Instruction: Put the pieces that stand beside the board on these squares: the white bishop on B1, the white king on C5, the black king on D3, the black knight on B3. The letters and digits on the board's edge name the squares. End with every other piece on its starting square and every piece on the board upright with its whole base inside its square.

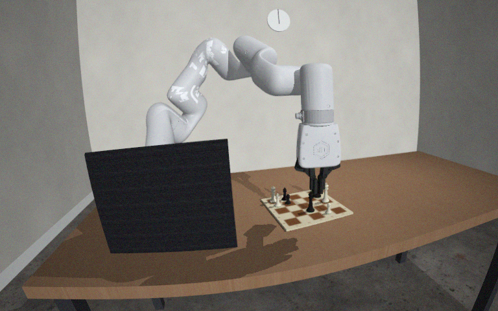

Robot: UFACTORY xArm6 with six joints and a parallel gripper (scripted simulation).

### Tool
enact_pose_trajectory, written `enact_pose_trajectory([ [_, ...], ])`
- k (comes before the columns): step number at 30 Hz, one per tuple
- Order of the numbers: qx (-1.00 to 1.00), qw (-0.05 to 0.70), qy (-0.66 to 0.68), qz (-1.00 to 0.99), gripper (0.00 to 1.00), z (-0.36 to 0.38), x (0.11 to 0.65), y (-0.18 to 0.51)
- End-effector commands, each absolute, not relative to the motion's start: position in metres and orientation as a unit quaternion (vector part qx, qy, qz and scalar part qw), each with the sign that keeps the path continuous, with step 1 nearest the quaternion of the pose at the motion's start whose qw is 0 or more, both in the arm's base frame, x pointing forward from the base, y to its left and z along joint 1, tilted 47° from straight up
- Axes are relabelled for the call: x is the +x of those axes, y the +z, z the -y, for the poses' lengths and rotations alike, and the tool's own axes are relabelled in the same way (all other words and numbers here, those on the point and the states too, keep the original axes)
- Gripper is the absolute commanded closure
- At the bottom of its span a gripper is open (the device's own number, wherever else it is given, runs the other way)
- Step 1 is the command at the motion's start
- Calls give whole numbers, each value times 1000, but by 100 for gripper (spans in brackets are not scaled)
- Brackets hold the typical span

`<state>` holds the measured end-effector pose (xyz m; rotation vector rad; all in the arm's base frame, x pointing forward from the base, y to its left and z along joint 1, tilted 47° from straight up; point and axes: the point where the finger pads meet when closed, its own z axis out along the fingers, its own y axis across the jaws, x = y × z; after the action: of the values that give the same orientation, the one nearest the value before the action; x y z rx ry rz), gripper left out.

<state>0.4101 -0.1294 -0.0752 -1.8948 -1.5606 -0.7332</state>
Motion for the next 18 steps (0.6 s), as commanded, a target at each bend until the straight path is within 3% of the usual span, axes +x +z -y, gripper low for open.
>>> enact_pose_trajectory([
  [1,-726,291,-266,564,100,127,414,-68],
  [18,-871,363,-158,292,100,61,431,12],
])
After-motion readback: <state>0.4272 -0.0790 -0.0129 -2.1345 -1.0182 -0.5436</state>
